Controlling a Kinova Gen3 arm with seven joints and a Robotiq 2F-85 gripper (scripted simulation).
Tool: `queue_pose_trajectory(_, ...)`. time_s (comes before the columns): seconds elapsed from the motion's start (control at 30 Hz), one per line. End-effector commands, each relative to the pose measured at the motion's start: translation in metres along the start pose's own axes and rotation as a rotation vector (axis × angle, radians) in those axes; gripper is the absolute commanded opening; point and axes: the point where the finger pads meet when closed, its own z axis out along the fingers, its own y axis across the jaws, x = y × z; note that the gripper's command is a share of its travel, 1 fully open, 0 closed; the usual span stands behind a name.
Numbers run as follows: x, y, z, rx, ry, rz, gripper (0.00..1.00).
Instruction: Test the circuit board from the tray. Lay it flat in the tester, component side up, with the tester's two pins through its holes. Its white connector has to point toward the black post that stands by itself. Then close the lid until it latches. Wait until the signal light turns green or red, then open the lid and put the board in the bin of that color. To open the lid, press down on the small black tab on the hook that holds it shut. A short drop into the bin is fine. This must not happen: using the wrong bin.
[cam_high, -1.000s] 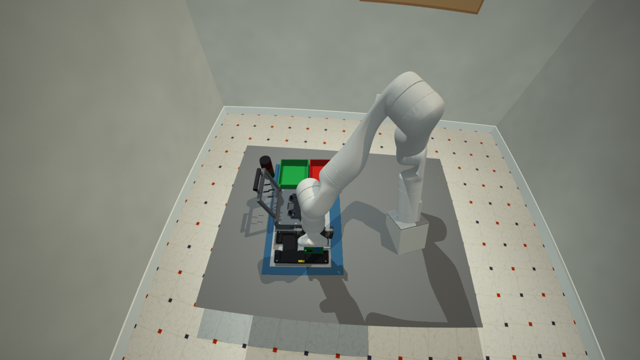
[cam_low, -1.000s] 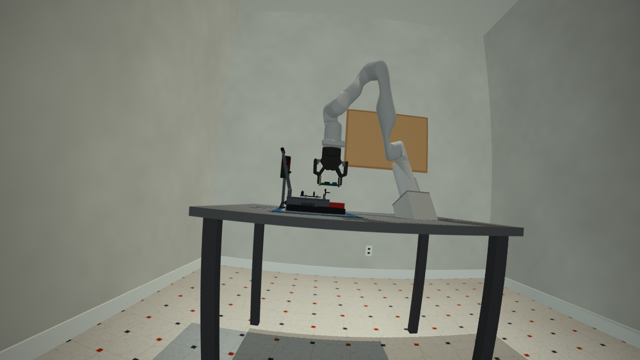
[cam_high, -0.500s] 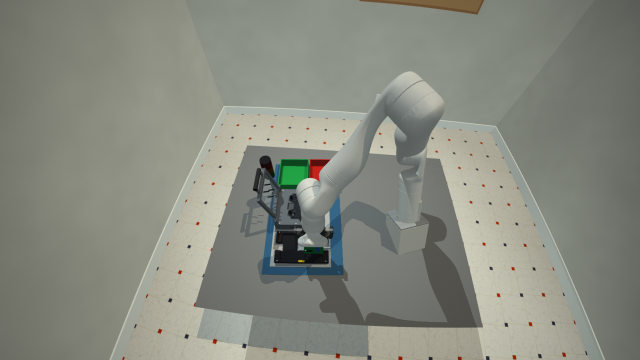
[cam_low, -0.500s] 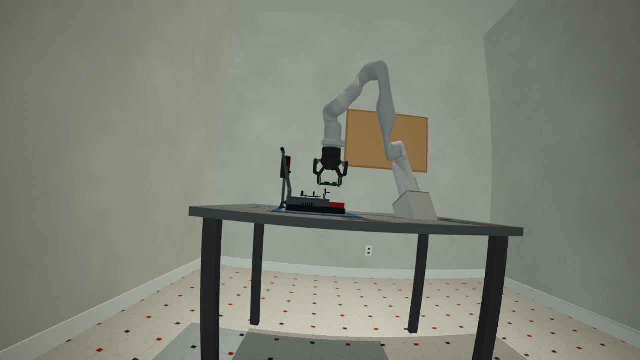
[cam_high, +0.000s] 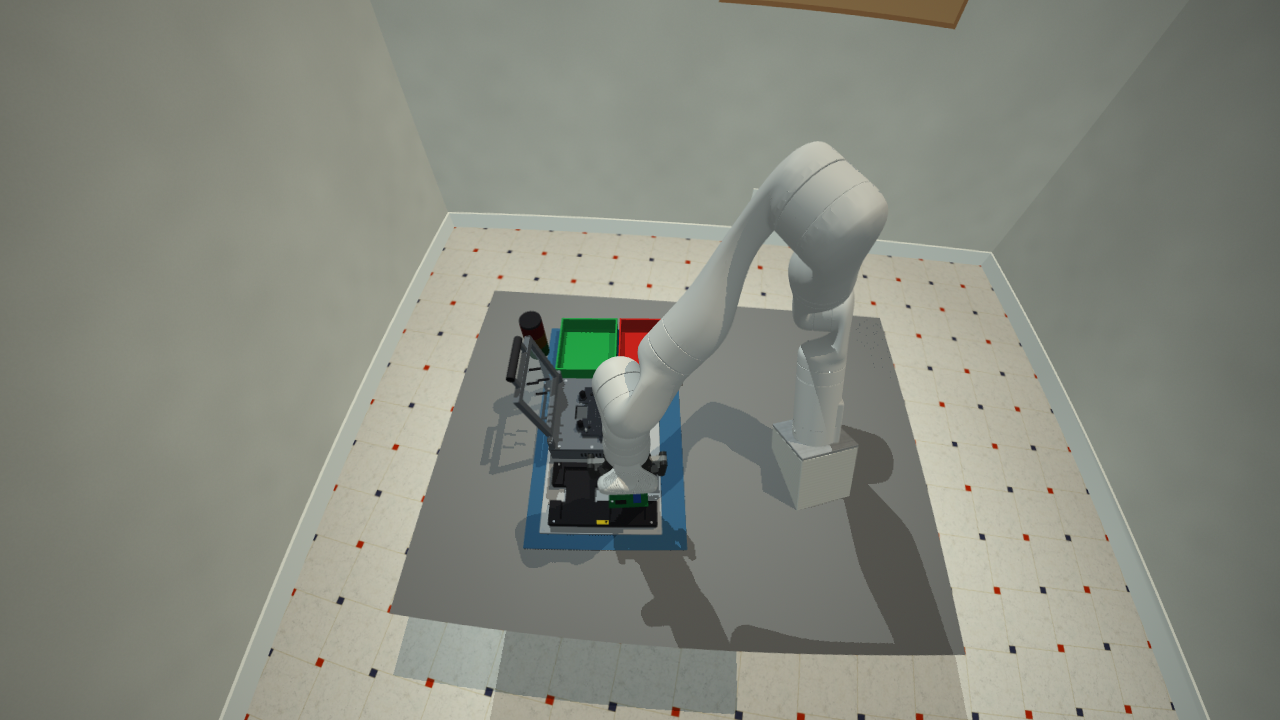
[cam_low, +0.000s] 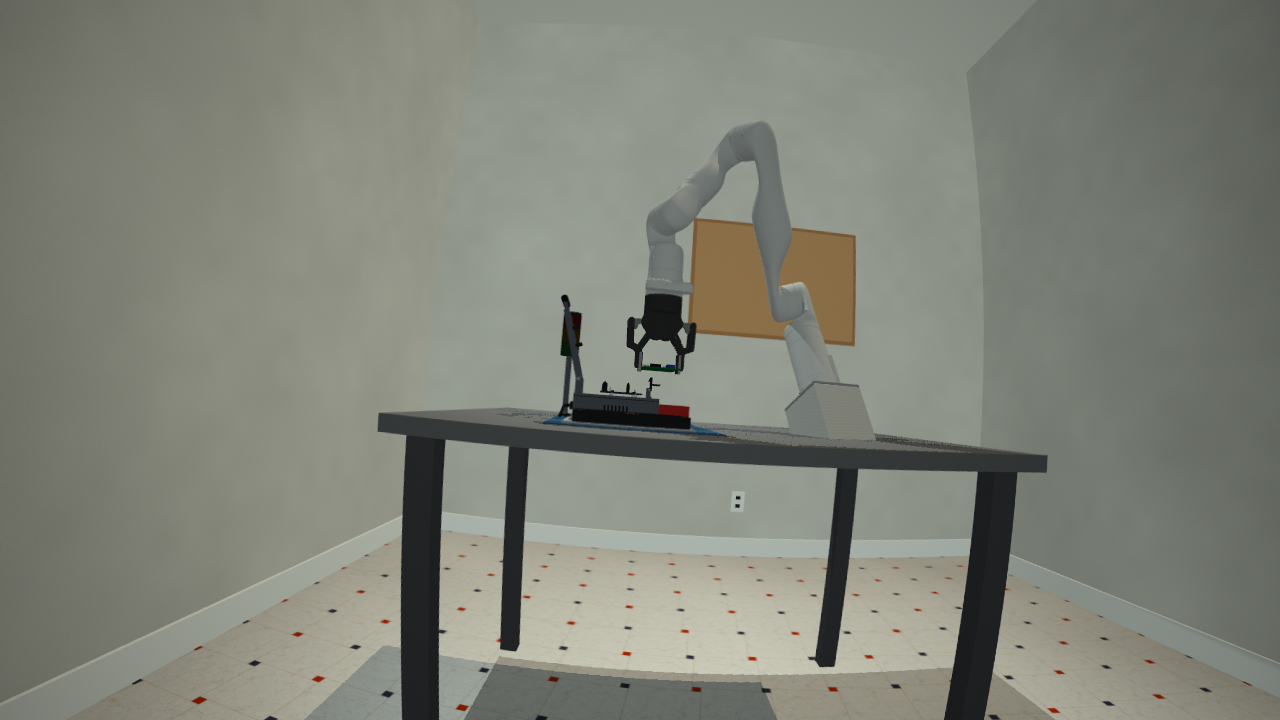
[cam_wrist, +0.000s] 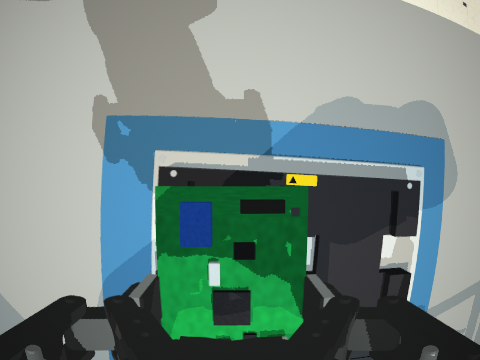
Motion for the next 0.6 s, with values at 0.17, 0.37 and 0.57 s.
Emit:
queue_pose_trajectory(0.17, 0.0003, 0.0005, -0.0007, -0.001, 0.003, -0.062, 0.77)
queue_pose_trajectory(0.37, 0.0003, 0.0005, -0.0007, -0.001, 0.002, -0.113, 0.77)
queue_pose_trajectory(0.57, 0.0003, 0.0005, -0.0007, -0.001, 0.002, -0.211, 0.77)
